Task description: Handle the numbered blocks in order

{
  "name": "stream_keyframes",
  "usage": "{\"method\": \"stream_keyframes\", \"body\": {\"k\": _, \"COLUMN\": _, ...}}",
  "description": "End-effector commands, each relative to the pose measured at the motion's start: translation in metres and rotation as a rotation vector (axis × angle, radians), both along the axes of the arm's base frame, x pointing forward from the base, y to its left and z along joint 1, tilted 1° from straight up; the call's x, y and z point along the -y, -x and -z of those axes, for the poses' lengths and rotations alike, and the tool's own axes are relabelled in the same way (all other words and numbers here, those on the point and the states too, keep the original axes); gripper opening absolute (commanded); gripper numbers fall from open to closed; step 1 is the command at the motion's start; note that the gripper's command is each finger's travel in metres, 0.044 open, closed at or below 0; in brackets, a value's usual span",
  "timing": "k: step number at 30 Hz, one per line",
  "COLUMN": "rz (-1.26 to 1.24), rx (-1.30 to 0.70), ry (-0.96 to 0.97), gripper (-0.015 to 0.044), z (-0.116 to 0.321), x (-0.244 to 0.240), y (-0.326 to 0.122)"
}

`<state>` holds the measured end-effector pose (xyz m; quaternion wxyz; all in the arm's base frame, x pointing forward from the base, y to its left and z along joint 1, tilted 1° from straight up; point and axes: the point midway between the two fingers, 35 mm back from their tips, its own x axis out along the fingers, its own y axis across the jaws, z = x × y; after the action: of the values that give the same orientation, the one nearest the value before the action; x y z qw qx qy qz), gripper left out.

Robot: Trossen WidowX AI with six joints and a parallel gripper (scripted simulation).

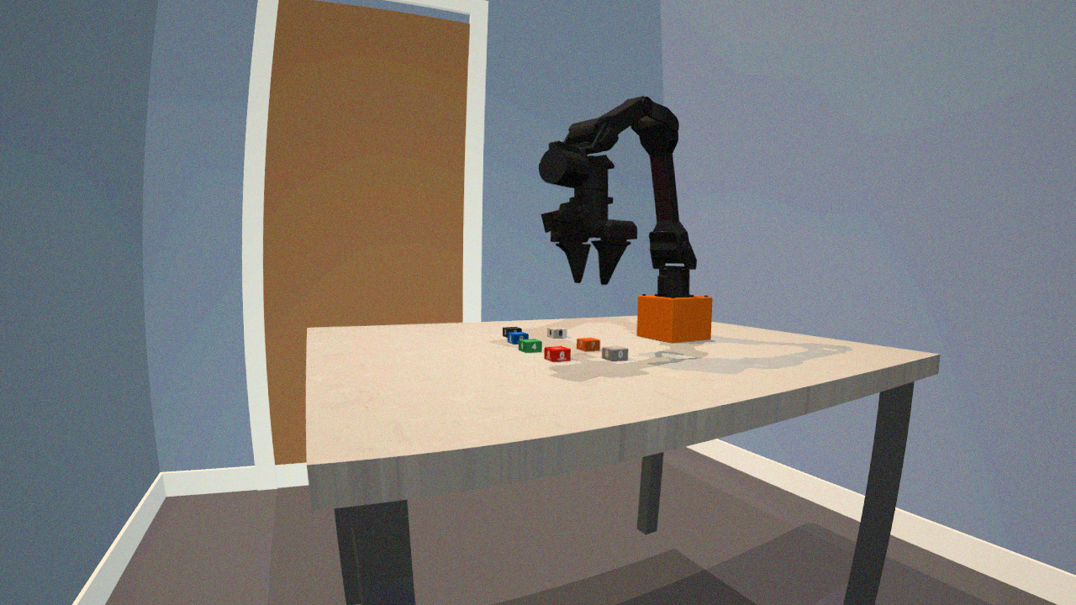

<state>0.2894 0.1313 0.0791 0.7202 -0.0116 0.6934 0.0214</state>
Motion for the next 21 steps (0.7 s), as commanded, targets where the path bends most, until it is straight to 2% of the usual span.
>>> {"method": "stream_keyframes", "body": {"k": 1, "rz": 0.005, "rx": -0.001, "ry": 0.000, "gripper": 0.0400, "z": 0.001, "x": -0.037, "y": 0.031}}
{"method": "stream_keyframes", "body": {"k": 6, "rz": 0.005, "rx": -0.001, "ry": -0.001, "gripper": 0.0400, "z": 0.005, "x": -0.045, "y": 0.037}}
{"method": "stream_keyframes", "body": {"k": 11, "rz": 0.005, "rx": -0.001, "ry": -0.001, "gripper": 0.0400, "z": 0.079, "x": -0.045, "y": 0.035}}
{"method": "stream_keyframes", "body": {"k": 21, "rz": 0.005, "rx": -0.001, "ry": 0.000, "gripper": 0.0400, "z": 0.085, "x": -0.045, "y": 0.035}}
